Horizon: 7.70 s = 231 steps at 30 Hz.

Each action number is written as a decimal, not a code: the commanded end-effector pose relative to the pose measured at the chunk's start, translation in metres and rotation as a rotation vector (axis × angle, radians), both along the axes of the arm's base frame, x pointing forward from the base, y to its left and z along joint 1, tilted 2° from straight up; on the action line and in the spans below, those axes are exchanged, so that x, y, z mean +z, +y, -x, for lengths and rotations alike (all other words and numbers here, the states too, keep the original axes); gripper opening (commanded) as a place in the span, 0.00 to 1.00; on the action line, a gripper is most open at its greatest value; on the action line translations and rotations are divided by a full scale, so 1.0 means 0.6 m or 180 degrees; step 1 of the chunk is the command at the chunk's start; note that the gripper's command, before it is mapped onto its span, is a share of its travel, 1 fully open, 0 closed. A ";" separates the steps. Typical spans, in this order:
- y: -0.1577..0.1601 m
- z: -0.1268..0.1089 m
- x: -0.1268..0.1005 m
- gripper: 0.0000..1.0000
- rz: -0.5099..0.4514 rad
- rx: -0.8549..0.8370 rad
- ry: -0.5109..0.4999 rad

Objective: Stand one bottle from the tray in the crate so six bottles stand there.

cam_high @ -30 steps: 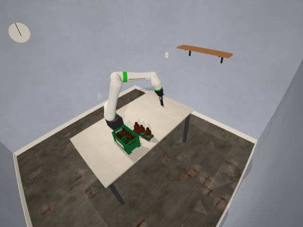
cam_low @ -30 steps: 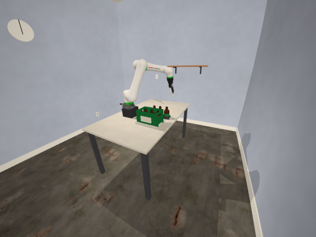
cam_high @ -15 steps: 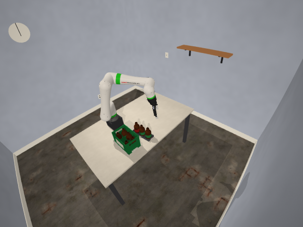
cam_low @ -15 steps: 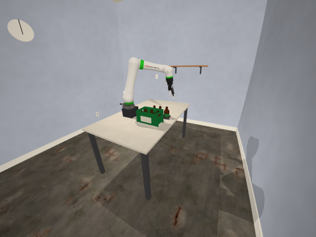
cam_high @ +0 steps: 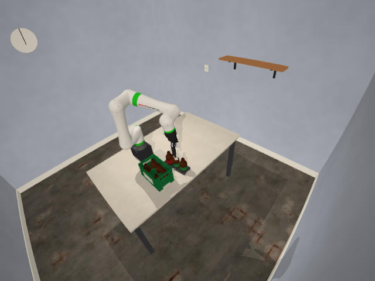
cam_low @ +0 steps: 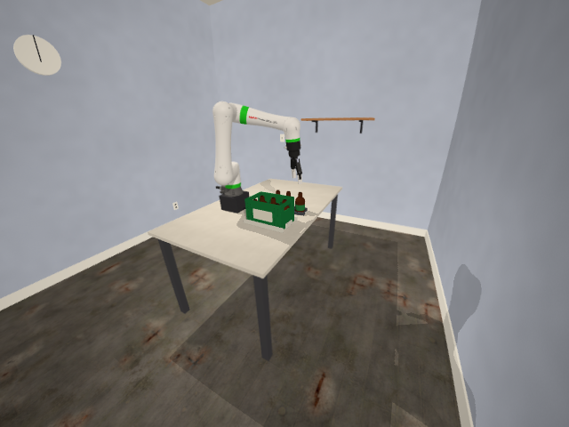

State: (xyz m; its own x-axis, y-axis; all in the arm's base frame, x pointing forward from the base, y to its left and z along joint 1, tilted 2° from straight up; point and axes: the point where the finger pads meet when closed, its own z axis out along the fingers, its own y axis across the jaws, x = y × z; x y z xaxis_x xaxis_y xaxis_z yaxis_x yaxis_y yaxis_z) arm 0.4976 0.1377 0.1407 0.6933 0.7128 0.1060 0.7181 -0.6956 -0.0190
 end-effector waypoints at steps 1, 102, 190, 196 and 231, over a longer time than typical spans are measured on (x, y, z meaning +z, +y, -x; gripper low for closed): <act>-0.116 0.021 0.001 1.00 0.0150 0.0048 0.0024; 0.047 0.148 -0.020 0.38 0.0402 0.0545 0.0166; 0.044 0.146 -0.097 0.38 0.0402 0.0545 0.0167; 0.044 0.146 -0.097 0.38 0.0402 0.0545 0.0167; 0.044 0.146 -0.107 0.38 0.0402 0.0545 0.0167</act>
State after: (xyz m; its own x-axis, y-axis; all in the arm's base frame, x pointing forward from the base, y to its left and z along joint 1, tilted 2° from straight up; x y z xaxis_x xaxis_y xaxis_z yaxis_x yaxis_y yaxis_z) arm 0.4098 0.1641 0.0777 0.5631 0.8260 -0.0250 0.8264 -0.5627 0.0201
